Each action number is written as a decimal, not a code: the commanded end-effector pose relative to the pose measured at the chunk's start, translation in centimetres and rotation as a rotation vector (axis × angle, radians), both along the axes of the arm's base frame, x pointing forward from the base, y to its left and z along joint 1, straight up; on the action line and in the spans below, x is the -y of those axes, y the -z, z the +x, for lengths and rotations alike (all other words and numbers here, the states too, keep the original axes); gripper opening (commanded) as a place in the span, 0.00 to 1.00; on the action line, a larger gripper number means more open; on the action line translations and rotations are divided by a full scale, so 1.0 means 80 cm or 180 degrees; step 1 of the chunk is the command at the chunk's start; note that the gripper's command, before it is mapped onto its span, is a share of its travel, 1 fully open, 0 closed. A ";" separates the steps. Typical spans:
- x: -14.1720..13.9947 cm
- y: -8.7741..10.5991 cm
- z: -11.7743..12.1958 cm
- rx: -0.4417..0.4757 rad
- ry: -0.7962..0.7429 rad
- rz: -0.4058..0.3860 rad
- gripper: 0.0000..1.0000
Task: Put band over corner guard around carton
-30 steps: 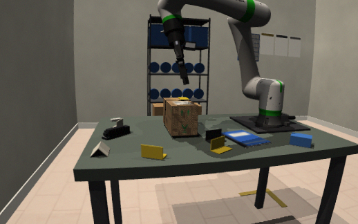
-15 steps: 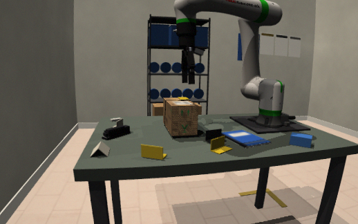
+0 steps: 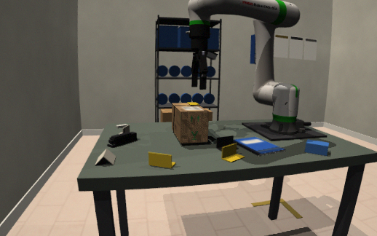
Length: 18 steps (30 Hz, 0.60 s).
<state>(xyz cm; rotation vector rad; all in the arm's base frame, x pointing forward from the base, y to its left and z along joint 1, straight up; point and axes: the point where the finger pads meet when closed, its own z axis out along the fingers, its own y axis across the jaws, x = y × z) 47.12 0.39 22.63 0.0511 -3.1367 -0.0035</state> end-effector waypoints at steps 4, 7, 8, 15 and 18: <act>0.005 0.021 -0.001 0.0004 0.0360 -0.0003 1.00; 0.007 0.028 -0.001 0.0004 0.0471 -0.0004 1.00; 0.008 0.033 -0.002 0.0003 0.0551 -0.0004 1.00; 0.009 0.036 -0.002 0.0003 0.0596 -0.0005 0.18; 0.009 0.036 -0.002 0.0003 0.0596 -0.0005 0.18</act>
